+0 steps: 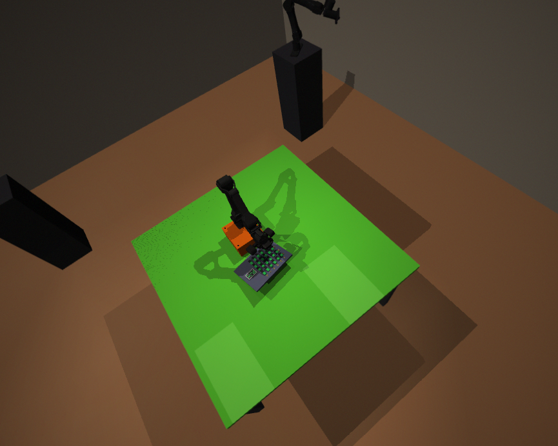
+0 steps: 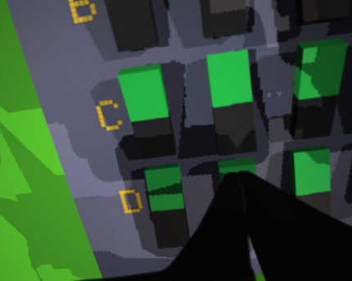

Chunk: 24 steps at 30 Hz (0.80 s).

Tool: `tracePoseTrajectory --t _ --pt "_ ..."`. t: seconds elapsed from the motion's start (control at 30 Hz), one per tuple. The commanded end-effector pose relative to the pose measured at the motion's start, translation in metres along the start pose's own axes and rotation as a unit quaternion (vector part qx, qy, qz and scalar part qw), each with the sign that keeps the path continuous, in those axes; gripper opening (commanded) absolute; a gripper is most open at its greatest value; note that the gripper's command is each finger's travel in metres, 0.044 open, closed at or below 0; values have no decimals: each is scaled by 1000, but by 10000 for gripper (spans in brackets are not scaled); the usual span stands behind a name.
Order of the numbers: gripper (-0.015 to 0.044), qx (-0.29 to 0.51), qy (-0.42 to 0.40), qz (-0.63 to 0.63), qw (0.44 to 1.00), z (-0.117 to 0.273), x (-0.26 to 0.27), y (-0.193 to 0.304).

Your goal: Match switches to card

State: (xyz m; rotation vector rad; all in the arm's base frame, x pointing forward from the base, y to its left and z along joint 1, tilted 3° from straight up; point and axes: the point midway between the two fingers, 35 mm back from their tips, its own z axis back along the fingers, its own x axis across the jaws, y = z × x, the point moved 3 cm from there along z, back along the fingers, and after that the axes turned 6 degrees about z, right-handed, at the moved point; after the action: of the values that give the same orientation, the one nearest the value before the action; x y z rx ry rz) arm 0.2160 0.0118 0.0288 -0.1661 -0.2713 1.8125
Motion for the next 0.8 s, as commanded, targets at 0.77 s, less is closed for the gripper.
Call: tracePoseTrajectory --t 0.77 --pt "0 -7 5 0 1000 63 -30 5"
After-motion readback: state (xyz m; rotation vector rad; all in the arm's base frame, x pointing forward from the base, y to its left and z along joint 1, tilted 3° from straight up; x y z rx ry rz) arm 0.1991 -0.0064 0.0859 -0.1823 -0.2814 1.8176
